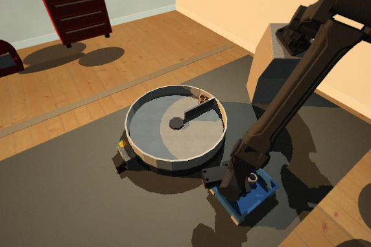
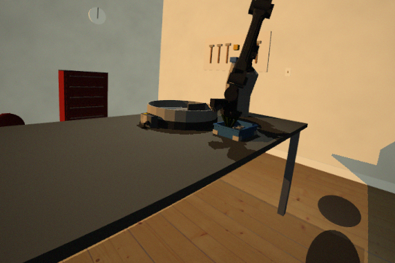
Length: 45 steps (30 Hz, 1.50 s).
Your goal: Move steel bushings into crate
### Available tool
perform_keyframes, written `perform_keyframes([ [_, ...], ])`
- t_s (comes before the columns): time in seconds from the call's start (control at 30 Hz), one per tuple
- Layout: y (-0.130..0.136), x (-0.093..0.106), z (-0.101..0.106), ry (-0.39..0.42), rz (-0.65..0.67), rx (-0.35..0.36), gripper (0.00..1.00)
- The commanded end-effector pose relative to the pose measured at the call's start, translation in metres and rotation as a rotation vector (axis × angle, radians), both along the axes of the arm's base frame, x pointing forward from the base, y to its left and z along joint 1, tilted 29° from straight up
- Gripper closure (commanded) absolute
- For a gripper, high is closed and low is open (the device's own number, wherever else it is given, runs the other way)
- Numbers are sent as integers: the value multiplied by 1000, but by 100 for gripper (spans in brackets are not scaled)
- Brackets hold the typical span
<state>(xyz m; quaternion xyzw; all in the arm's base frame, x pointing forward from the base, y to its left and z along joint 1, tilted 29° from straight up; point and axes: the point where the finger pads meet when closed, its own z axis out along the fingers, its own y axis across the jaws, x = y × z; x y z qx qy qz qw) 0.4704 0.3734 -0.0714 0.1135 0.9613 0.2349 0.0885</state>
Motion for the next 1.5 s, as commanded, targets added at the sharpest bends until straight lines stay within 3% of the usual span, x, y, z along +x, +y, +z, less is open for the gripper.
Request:
perform_keyframes([
  [0.0,-1,3,18,-15,-5,9,86],
  [0.37,-20,-1,43,-17,-6,8,86],
  [0.83,-47,-16,95,-17,-6,7,86],
  [1.47,-47,-14,107,-29,-7,16,86],
])
